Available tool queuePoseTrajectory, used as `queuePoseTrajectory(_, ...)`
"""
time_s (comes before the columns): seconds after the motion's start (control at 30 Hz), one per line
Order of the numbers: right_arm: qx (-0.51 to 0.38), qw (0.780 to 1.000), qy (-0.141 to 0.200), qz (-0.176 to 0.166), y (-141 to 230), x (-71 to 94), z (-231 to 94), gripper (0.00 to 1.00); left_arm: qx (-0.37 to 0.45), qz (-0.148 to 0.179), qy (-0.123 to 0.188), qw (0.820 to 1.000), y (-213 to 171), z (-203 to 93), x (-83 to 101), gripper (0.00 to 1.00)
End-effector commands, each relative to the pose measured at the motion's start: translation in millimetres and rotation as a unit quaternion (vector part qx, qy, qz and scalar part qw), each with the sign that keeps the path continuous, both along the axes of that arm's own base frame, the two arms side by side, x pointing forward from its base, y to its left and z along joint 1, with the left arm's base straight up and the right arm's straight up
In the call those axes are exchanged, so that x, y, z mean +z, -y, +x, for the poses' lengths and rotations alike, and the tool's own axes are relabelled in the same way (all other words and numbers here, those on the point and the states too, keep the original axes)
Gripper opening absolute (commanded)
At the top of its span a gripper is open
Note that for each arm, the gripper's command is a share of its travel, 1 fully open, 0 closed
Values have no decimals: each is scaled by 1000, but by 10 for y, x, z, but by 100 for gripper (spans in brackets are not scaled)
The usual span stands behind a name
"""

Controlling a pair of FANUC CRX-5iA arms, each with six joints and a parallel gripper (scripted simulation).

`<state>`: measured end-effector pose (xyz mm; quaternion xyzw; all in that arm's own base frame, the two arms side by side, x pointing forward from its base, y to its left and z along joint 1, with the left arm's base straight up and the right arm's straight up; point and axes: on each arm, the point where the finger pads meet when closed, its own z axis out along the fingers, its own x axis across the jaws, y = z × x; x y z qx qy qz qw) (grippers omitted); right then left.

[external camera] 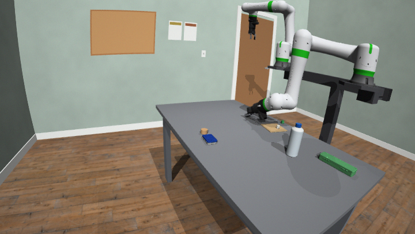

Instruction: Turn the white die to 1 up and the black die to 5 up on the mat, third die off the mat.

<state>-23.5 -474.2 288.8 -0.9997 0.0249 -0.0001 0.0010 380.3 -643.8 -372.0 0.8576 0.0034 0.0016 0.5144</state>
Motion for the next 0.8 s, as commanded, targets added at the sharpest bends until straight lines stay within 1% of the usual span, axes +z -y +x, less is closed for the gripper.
queuePoseTrajectory(0.0, 0, 1000, 0, -1, 2, 9, -2, 100, 0, -1, 0, 1000, 7, 4, 11, 40)
queuePoseTrajectory(0.13, 0, 1000, 0, -1, 2, 9, -2, 100, 0, -1, 0, 1000, 7, 4, 11, 40)
queuePoseTrajectory(0.17, 0, 1000, 0, -1, 2, 9, -2, 100, 0, -1, 0, 1000, 7, 4, 11, 46)
queuePoseTrajectory(0.23, 0, 1000, 0, -1, 2, 9, -2, 100, 0, -1, 0, 1000, 7, 4, 11, 46)
queuePoseTrajectory(0.27, 0, 1000, 0, -1, 2, 9, -2, 100, 0, -1, 0, 1000, 7, 4, 11, 52)
queuePoseTrajectory(0.33, 0, 1000, 0, -1, 2, 9, -2, 100, 0, -1, 0, 1000, 7, 4, 11, 52)
queuePoseTrajectory(0.37, 0, 1000, 0, -1, 2, 9, -2, 100, 0, -1, 0, 1000, 7, 4, 11, 58)
queuePoseTrajectory(0.43, 0, 1000, 0, -1, 2, 9, -2, 100, 0, -1, 0, 1000, 7, 4, 11, 58)
queuePoseTrajectory(0.47, 0, 1000, 0, -1, 2, 9, -2, 100, 0, -1, 0, 1000, 7, 4, 11, 64)
queuePoseTrajectory(0.53, 0, 1000, 0, -1, 2, 9, -2, 100, 0, -1, 0, 1000, 7, 4, 11, 64)
queuePoseTrajectory(0.57, 0, 1000, 0, -1, 2, 9, -2, 100, 0, -1, 0, 1000, 7, 4, 11, 70)
queuePoseTrajectory(0.77, 0, 1000, 0, -1, 2, 9, -2, 100, 0, -1, 0, 1000, 7, 4, 11, 70)
